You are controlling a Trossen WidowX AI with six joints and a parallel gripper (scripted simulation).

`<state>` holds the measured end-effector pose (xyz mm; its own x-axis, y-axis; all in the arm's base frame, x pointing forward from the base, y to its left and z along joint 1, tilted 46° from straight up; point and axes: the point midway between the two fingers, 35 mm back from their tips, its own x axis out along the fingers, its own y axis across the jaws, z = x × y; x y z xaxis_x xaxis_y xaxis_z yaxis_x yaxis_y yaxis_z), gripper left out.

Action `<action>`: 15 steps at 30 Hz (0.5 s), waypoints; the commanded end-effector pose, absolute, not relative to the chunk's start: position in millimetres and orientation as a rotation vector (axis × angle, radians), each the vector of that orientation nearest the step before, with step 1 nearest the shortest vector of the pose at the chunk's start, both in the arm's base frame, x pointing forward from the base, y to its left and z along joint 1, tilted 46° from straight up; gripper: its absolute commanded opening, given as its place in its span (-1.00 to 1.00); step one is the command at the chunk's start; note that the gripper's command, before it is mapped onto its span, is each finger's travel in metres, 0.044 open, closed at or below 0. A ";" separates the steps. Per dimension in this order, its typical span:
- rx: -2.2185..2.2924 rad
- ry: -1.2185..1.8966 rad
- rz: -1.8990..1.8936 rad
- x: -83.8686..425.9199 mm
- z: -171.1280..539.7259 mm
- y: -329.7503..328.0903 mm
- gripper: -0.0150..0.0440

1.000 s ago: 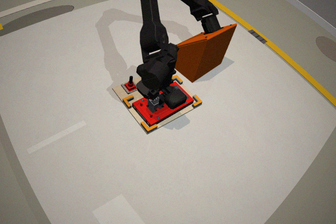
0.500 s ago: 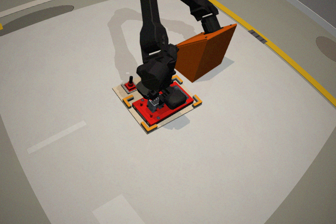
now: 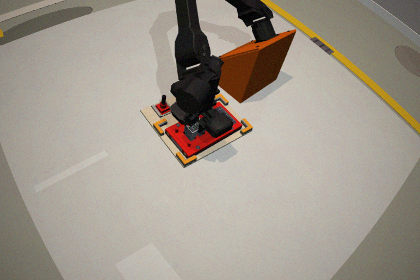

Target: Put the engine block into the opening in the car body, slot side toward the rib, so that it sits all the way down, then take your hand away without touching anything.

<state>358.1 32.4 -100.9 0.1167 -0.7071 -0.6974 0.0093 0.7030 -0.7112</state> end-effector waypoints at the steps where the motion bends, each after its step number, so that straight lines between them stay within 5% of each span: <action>1: -0.646 1.372 -0.580 356.4 -102.0 30.4 0.05; 15: -0.646 1.372 -0.580 356.7 -103.7 28.7 0.05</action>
